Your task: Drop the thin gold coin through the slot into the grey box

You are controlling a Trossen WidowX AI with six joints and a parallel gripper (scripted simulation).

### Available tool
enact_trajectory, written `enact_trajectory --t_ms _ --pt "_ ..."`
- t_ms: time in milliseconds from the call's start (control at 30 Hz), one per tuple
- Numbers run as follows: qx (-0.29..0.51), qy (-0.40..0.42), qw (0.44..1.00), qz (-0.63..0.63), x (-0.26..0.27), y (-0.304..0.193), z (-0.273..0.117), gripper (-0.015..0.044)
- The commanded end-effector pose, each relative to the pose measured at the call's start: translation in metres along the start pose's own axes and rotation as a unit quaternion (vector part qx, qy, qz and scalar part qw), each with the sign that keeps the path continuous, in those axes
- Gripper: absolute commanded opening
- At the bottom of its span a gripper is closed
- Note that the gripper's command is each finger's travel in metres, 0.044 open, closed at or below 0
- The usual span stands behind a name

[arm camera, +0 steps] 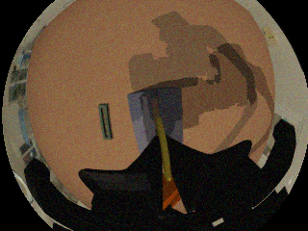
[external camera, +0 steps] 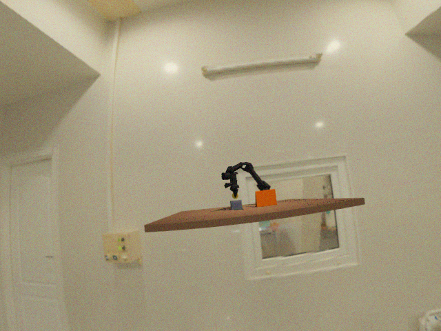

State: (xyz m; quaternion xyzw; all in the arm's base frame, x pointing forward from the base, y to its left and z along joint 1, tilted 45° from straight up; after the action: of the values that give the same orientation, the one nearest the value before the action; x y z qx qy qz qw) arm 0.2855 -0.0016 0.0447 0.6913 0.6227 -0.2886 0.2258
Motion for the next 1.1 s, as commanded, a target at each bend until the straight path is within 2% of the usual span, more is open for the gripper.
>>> enact_trajectory --t_ms 0,933,1067 --pt "0.0 -0.003 1.0 -0.003 0.0 -0.001 0.003 0.0" --pt "0.0 -0.003 1.0 -0.003 -0.001 0.0 0.014 0.0" --pt "0.0 0.0 1.0 0.001 0.0 0.0 0.012 0.0105"
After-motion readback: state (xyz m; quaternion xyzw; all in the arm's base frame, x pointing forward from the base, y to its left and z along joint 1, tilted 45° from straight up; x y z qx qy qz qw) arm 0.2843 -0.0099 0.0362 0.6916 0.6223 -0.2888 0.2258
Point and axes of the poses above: the point midway between the two fingers, 35 mm back from their tips, its own z axis out along the fingers, its own x axis across the jaws, y = z × x, the point moved 2 cm from there along -z, back along the fingers
